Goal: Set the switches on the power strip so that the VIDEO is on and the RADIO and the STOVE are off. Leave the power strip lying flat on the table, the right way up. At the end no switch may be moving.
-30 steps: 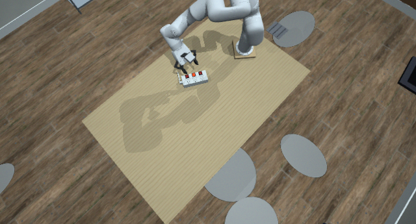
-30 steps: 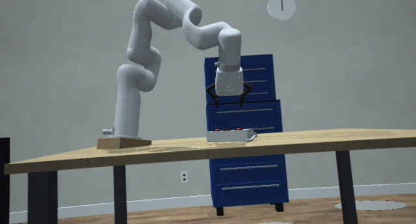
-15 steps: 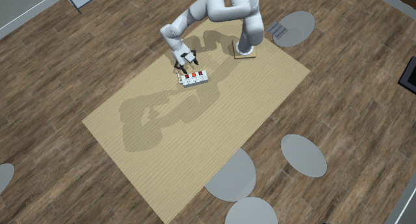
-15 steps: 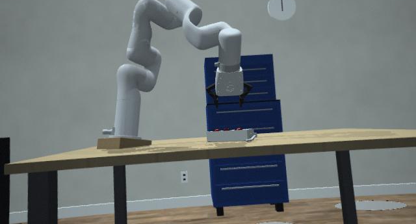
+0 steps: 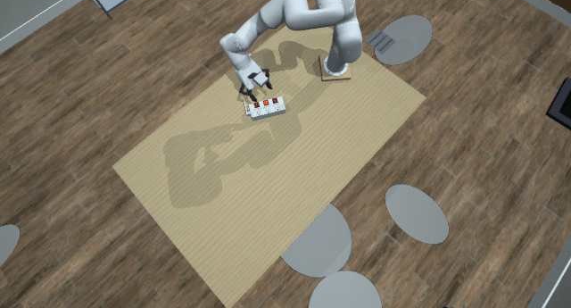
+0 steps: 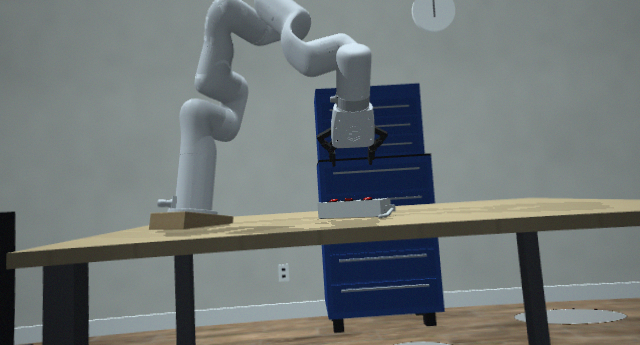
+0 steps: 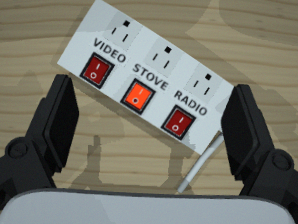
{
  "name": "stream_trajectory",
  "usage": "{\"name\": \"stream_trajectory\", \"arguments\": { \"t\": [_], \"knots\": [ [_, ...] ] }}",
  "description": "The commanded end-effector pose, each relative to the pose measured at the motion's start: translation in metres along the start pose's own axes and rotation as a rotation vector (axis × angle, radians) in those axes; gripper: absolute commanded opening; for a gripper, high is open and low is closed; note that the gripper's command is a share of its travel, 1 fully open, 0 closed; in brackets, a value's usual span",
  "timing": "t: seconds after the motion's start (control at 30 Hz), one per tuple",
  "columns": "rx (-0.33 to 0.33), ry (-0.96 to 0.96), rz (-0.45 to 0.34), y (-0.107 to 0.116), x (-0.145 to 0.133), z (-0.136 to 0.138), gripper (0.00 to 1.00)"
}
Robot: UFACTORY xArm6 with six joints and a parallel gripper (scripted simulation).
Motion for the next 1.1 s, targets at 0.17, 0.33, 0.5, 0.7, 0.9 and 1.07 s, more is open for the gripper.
{"name": "stream_trajectory", "arguments": {
  "t": [0.17, 0.33, 0.5, 0.7, 0.9, 1.07],
  "knots": [
    [-0.002, 0.002, -0.002, 0.001, 0.000, 0.001, 1.00],
    [-0.002, 0.002, -0.002, 0.001, 0.000, 0.001, 1.00],
    [-0.002, 0.002, -0.002, 0.001, 0.000, 0.001, 1.00],
    [0.084, -0.029, -0.244, 0.004, 0.017, -0.006, 1.00],
    [0.105, -0.024, -0.460, 0.011, 0.034, -0.006, 1.00],
    [0.084, 0.002, -0.622, 0.018, 0.051, -0.003, 1.00]
  ]
}}
Point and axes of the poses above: the point where the finger pads meet when closed, its own y axis back along the fingers, its own z axis across the jaws, x = y × z, the point moved 7 cm from there along y, back along the fingers, and after that the axes turned 6 degrees about y, right-handed, at the moved point
